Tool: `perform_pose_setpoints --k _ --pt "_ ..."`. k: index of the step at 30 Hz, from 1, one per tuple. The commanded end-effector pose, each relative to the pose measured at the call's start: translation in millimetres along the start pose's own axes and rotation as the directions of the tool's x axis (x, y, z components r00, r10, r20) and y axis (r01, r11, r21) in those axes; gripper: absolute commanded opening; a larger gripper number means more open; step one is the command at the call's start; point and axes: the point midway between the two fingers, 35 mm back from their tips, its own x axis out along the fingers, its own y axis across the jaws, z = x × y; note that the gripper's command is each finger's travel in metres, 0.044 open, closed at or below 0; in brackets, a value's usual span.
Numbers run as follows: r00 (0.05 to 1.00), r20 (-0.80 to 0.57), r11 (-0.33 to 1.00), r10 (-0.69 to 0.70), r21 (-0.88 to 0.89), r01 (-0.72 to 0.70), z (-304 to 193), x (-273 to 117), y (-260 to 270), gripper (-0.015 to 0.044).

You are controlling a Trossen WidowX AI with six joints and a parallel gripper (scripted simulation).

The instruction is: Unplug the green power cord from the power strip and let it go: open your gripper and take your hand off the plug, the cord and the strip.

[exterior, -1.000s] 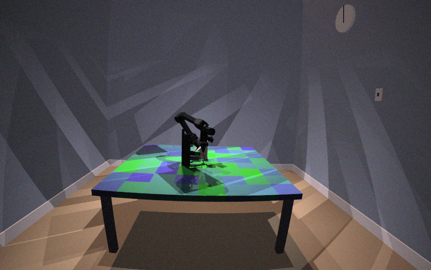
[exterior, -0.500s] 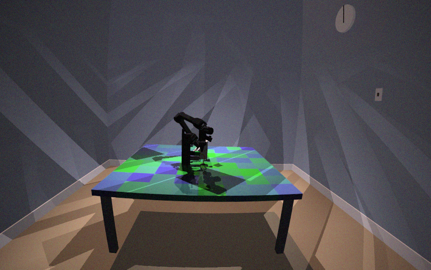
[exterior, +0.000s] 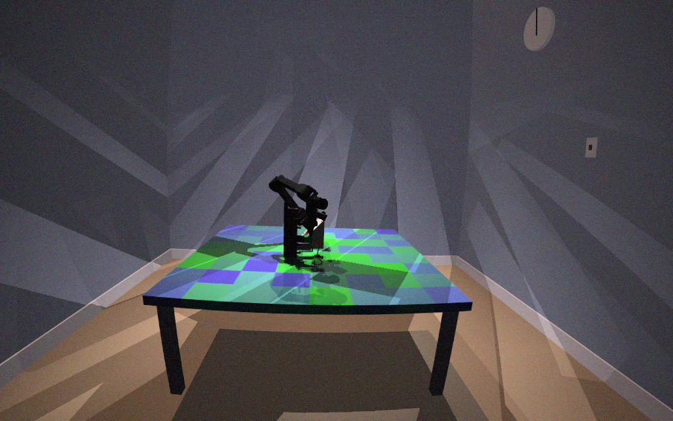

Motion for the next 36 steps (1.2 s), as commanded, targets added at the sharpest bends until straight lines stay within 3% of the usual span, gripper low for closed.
perform_pose_setpoints --k 1,21,25,36 --pt "1.000 -0.009 1.000 0.005 -0.010 -0.005 -7.2 2.0 2.9 0.0160" --pt "1.000 -0.010 1.000 0.005 -0.010 -0.005 -7.7 14.0 3.0 0.0160" --pt "1.000 -0.004 1.000 0.004 -0.002 -0.004 -7.2 11.5 1.5 0.0055" --pt "1.000 -0.003 1.000 0.004 -0.003 -0.004 -5.6 11.4 1.3 0.0000"
